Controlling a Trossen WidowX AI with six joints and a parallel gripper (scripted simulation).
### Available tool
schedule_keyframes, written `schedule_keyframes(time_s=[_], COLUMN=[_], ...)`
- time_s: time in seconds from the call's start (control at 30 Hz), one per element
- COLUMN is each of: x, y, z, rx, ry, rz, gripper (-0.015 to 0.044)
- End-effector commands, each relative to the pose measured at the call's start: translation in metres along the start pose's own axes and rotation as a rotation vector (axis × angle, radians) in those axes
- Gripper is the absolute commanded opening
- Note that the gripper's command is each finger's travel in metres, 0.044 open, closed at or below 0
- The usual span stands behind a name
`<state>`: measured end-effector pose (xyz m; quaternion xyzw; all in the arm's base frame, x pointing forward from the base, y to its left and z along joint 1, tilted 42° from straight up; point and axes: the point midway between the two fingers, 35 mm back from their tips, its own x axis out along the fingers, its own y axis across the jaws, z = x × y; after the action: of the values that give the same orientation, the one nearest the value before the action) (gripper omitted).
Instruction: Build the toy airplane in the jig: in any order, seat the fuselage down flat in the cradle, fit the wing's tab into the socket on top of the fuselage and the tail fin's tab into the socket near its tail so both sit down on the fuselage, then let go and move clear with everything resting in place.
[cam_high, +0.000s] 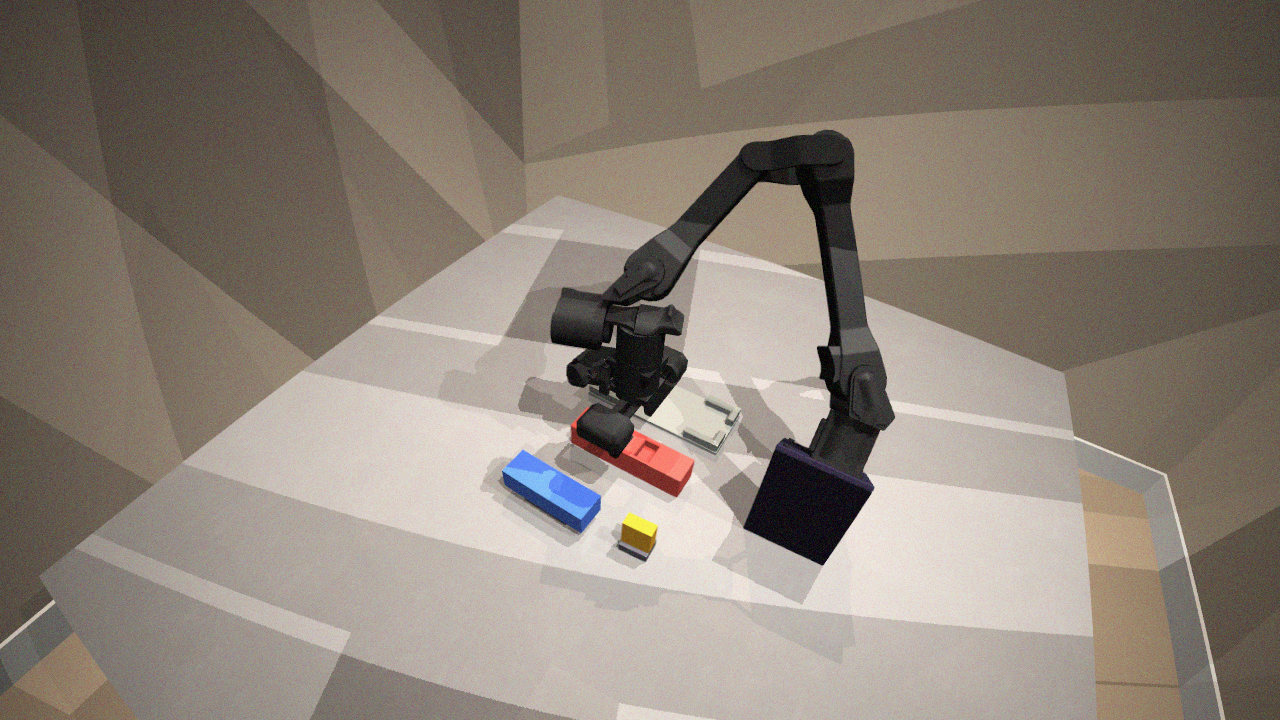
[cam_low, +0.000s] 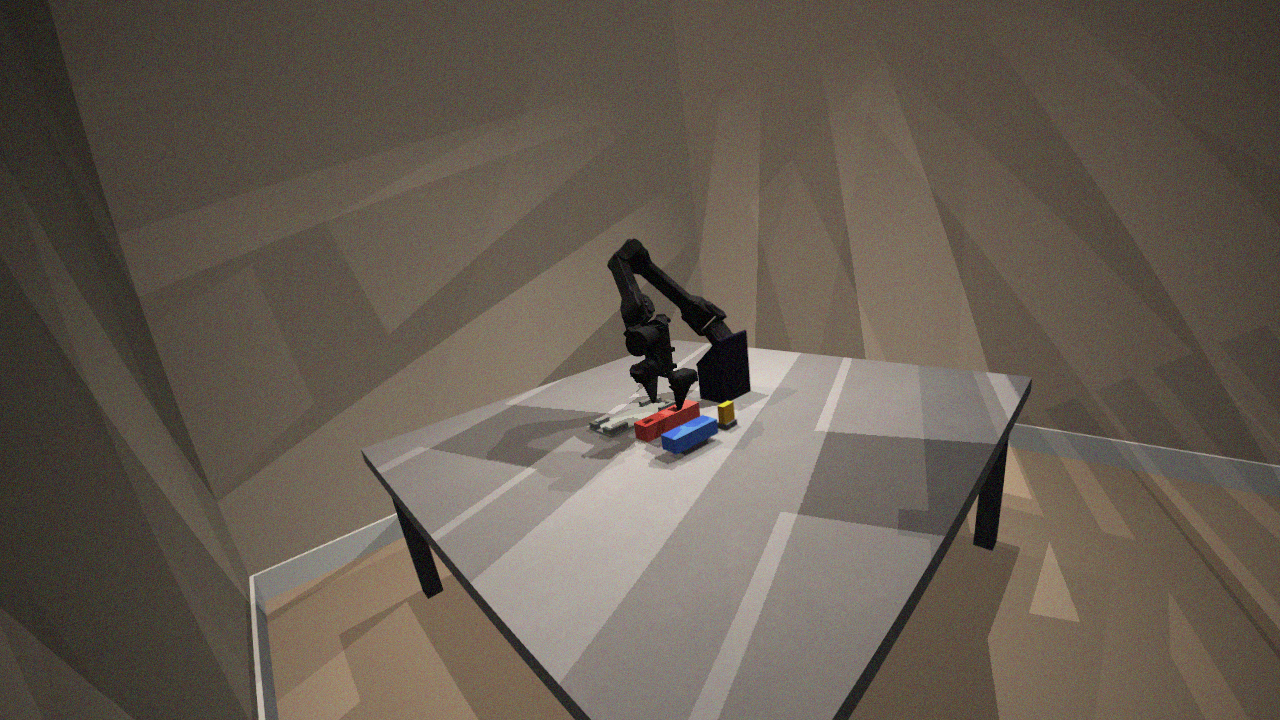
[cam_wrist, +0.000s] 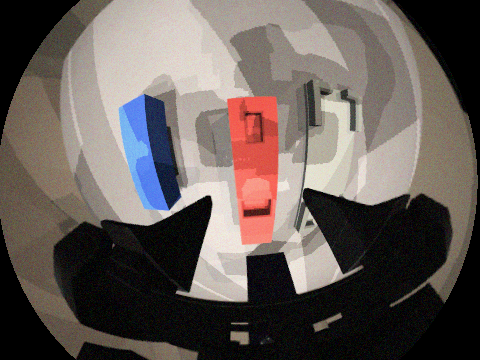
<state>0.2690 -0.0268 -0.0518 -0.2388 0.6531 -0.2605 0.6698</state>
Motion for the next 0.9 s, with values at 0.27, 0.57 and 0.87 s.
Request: schedule_keyframes(time_s=[0.27,0.57,0.87], x=[0.019,0.034,0.047], y=[0.0,0.0,-0.001], z=[0.0,-0.001,-0.002], rx=[-0.006,-0.006,-0.006], ry=[0.001,0.001,0.001], rz=[-0.004,-0.005,-0.007], gripper=[0.044,0.044,0.044])
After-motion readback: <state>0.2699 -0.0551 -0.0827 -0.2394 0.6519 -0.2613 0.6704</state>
